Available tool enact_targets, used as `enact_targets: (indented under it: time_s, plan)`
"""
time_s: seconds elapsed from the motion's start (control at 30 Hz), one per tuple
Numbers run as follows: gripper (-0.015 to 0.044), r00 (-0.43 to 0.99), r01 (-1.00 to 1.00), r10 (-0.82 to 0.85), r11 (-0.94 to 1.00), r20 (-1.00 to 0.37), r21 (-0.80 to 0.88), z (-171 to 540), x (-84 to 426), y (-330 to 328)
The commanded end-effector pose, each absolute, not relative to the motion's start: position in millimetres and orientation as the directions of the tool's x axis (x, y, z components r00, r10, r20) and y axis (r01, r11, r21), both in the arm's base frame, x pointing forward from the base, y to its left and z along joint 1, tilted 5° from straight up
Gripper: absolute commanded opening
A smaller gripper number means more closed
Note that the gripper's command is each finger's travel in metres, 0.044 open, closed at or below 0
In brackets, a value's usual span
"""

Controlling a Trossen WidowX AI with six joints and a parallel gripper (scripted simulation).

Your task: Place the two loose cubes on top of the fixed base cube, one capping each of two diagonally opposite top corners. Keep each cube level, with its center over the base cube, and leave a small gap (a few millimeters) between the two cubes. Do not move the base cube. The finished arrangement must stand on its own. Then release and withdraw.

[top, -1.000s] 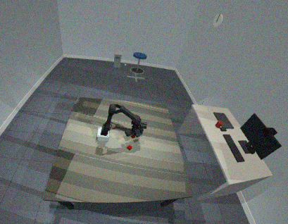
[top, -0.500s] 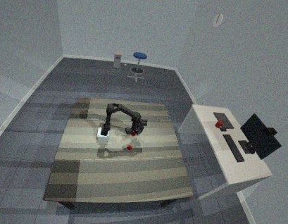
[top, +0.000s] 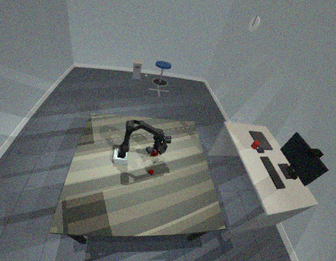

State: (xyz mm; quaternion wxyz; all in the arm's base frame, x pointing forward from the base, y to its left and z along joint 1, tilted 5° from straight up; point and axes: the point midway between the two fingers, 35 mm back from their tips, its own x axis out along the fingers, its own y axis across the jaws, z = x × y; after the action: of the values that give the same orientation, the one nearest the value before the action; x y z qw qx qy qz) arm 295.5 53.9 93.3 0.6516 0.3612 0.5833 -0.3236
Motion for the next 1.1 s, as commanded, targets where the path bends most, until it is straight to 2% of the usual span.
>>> enact_targets:
  time_s: [0.0, 0.47, 1.07]
  plan:
    - [0.0105, 0.108, 0.842, -0.004, 0.532, -0.994, 0.089, 85.3, 294.8, 66.8]
    - [0.0105, 0.108, 0.833, 0.000, 0.546, -0.994, 0.090, 65.3, 288.0, 105.4]
    - [0.0105, 0.108, 0.833, 0.000, 0.546, -0.994, 0.090, 52.9, 289.5, 106.0]
